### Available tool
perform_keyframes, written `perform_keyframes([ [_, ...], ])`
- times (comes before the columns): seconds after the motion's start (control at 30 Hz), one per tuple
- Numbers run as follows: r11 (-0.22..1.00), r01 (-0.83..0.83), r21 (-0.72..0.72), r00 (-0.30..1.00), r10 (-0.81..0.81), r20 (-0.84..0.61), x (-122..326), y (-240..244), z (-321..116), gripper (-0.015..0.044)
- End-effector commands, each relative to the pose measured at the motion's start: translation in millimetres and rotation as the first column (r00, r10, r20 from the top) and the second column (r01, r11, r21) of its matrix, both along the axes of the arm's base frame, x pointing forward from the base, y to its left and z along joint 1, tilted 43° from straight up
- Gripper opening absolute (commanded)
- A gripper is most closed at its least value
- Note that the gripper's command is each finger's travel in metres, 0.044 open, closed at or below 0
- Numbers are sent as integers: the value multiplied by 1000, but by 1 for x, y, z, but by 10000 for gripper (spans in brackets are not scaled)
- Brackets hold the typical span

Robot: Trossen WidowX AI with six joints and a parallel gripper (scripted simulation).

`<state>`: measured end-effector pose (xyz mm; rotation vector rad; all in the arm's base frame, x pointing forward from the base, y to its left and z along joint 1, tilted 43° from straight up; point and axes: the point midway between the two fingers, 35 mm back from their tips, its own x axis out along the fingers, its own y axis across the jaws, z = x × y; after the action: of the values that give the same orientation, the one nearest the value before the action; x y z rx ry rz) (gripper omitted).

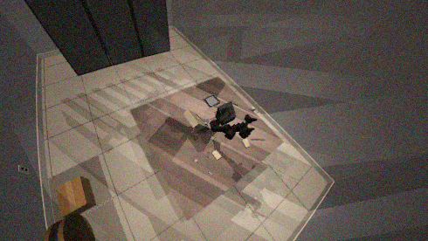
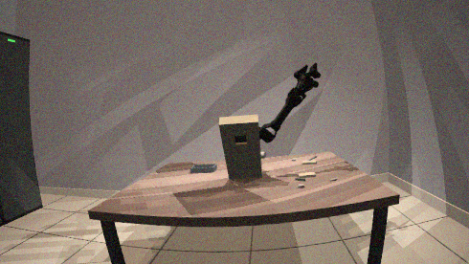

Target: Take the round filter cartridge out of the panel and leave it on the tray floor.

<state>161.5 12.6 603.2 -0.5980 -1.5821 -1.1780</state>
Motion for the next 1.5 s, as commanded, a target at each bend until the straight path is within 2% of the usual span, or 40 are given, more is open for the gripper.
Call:
perform_keyframes([
  [0.0,1000,0,7,1000,0,5,-3,0,0,374],
  [0.17,980,-32,196,994,11,106,-78,-12,2,242],
  [0.37,882,-122,455,986,53,160,-153,-57,-15,95],
  [0.5,756,-190,626,981,120,154,-185,-103,-39,95],
  [0.67,551,-236,800,962,251,111,-198,-167,-79,95],
  [0.87,284,-199,938,877,480,41,-177,-238,-143,95],
  [1.07,99,-68,993,680,733,-26,-121,-282,-212,95],
  [1.27,45,89,995,367,927,-74,-50,-291,-281,95],
  [1.47,71,197,978,-29,997,-66,22,-263,-351,95],
])
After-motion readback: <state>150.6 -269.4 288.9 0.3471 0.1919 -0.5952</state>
